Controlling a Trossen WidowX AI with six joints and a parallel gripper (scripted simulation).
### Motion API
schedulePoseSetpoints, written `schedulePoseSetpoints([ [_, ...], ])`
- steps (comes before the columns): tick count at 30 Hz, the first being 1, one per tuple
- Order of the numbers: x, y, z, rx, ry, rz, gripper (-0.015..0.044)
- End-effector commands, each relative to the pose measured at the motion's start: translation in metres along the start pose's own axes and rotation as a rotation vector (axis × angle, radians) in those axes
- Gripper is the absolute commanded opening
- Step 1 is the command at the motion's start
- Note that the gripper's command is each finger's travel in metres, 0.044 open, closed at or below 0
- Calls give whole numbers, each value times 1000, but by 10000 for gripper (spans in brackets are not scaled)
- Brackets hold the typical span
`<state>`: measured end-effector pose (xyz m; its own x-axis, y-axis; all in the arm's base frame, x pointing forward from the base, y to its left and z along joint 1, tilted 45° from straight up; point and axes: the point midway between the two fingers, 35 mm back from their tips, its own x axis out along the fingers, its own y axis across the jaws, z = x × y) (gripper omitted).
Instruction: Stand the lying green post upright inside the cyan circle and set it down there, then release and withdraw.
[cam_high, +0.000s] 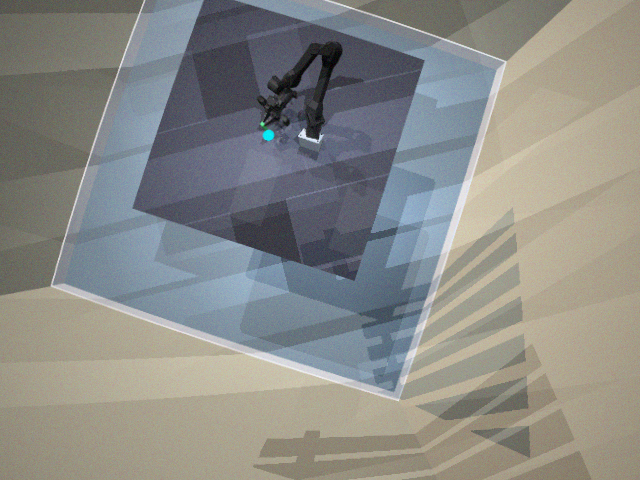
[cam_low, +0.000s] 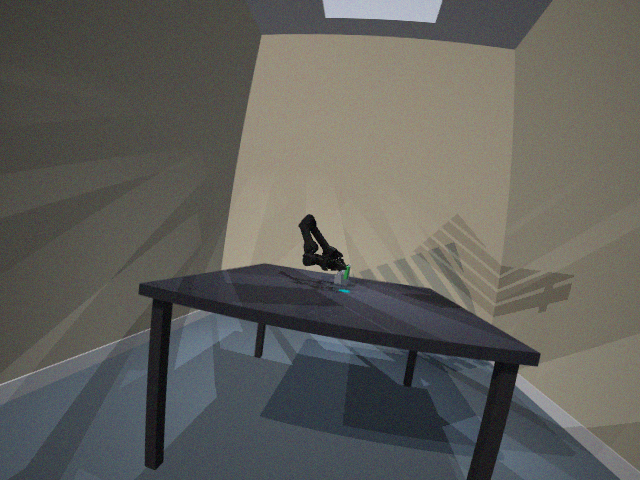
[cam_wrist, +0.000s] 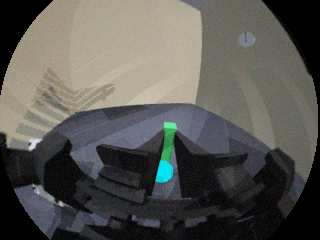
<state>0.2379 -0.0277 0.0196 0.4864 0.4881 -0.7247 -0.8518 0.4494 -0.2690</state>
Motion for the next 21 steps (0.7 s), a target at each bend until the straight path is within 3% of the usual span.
schedulePoseSetpoints([
  [1, 2, 1, -14, 2, -7, 3, 23],
  [21, 9, 6, -61, 5, -4, 0, 23],
])
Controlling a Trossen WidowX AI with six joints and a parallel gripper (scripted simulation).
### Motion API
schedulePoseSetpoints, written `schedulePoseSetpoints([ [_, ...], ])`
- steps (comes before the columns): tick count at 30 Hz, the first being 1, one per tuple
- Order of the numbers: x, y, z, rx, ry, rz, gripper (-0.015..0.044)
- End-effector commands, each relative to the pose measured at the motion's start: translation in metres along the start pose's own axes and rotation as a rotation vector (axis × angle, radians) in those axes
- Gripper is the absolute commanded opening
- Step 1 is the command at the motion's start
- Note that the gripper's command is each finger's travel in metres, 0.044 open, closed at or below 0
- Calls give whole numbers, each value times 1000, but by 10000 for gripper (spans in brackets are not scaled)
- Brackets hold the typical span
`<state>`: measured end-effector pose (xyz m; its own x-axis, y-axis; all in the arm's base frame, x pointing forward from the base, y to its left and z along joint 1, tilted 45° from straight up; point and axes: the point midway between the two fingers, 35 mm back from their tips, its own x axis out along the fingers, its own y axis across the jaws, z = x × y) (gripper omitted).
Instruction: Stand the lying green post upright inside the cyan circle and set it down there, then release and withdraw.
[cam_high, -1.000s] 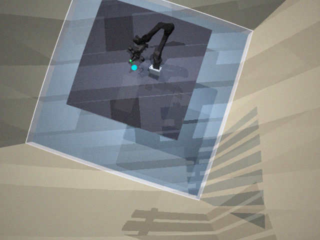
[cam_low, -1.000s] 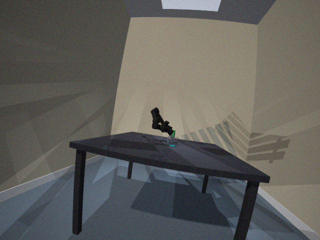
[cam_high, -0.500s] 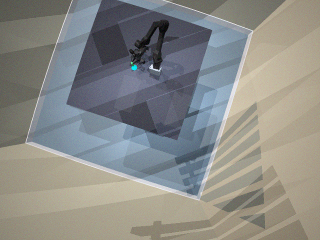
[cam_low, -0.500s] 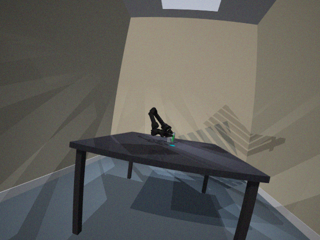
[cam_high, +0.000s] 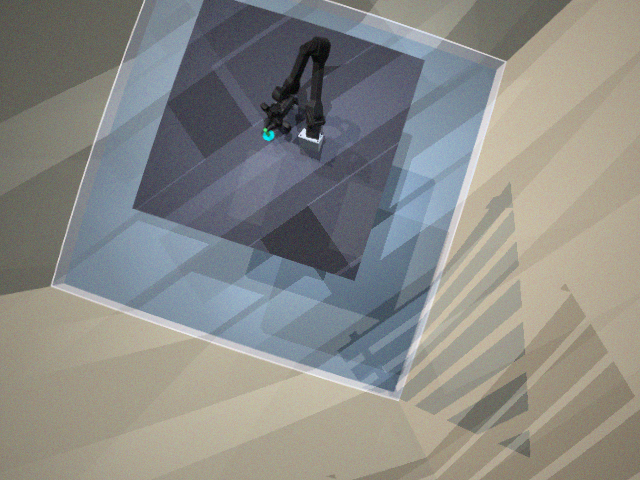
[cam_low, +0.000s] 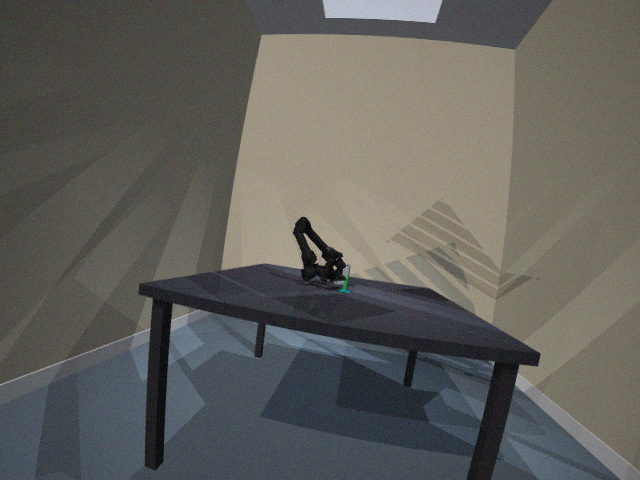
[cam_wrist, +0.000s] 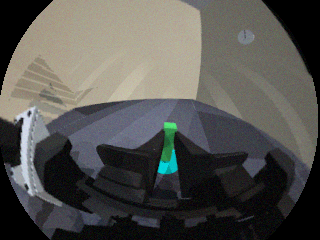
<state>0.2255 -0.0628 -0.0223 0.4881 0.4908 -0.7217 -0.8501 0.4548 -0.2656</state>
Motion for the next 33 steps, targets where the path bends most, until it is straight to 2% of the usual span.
schedulePoseSetpoints([
  [1, 2, 0, -5, -2, 0, 1, 23],
  [9, 2, 0, -5, -2, 0, 1, 23],
  [23, 2, 0, -5, -2, 0, 1, 390],
  [33, -3, -5, 34, -4, 3, 3, 400],
])
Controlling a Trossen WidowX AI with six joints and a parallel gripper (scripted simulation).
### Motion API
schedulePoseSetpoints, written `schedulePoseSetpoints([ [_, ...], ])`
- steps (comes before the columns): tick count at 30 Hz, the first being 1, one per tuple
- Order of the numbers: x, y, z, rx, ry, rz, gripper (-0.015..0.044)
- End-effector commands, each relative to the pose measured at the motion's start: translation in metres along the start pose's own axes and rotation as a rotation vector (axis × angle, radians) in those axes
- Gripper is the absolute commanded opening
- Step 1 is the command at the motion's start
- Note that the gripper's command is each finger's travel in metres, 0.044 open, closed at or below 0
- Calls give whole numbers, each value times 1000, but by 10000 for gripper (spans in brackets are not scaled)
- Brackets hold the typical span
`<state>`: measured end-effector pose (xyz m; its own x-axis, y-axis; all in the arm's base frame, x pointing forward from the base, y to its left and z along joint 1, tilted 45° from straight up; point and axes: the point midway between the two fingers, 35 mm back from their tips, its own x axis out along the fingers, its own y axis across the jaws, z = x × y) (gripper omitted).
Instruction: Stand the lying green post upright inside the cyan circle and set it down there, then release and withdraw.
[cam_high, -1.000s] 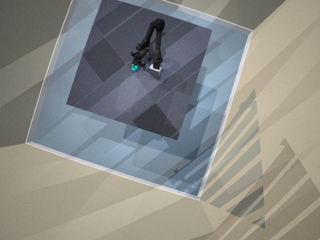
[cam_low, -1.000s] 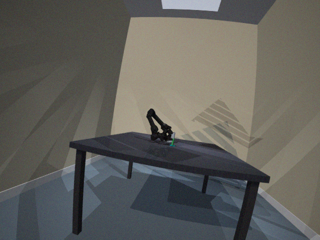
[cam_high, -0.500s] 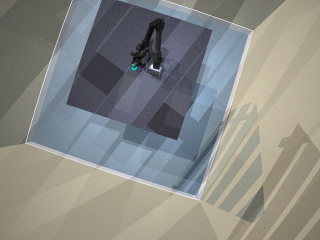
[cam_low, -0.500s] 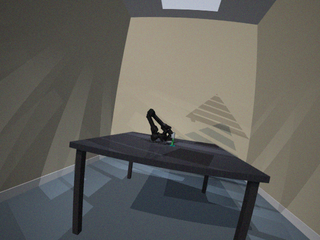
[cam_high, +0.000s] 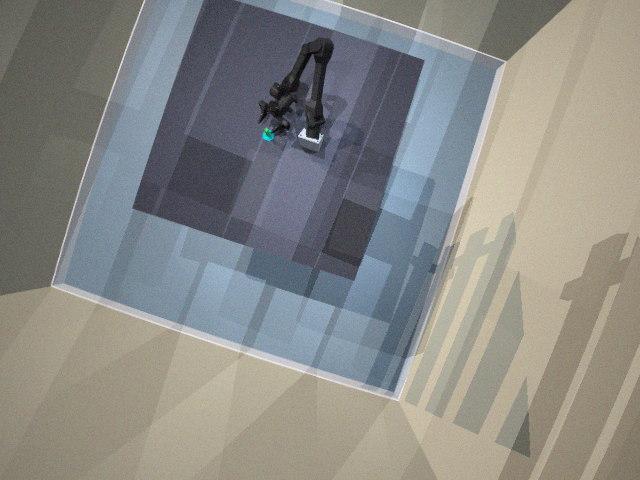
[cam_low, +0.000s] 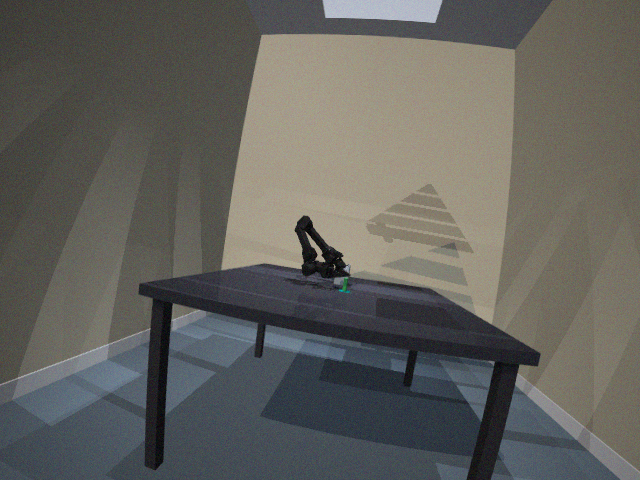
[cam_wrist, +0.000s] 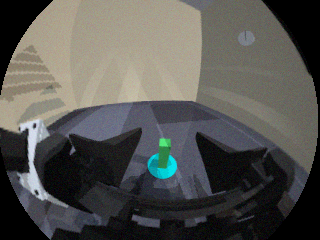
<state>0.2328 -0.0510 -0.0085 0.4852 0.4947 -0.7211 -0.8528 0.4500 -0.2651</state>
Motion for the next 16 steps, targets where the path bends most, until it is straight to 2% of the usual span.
schedulePoseSetpoints([
  [1, -3, -1, 20, 0, 5, -1, 400],
  [12, -9, 3, 65, 1, -10, -6, 400],
  [14, -6, 4, 64, 33, 22, 29, 400],
  [16, 2, 8, 63, 113, 122, 121, 400],
])
